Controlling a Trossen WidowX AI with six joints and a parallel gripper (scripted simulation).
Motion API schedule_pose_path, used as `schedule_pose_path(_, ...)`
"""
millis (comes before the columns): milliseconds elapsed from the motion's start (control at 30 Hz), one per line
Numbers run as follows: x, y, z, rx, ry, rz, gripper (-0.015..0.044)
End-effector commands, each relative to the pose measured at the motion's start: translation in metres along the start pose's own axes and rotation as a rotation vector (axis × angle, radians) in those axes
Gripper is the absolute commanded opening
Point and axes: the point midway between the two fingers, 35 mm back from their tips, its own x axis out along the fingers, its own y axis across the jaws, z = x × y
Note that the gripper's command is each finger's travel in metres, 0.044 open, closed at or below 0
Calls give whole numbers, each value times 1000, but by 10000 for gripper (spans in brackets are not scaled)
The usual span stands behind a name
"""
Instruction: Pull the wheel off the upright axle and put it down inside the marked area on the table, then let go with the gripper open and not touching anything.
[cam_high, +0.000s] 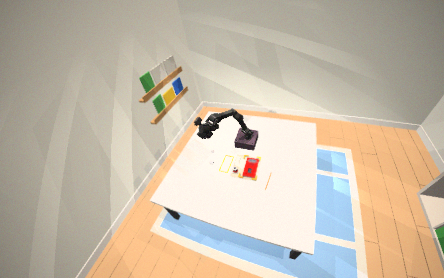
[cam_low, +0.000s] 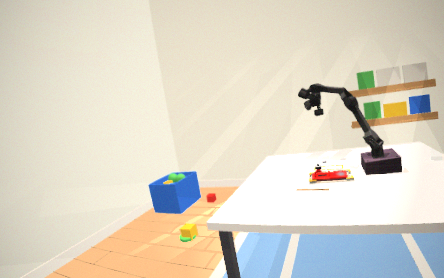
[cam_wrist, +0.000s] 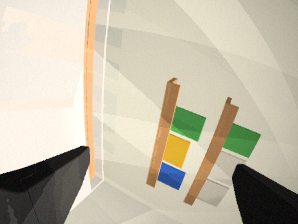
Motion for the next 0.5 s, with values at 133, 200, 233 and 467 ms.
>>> schedule_pose_path(133,-5,34,20,146,-65,99,300)
schedule_pose_path(200,-8,54,30,229,-91,163,300)
schedule_pose_path(233,-11,64,35,271,-101,196,300)
schedule_pose_path(467,-31,137,59,549,-106,444,300)
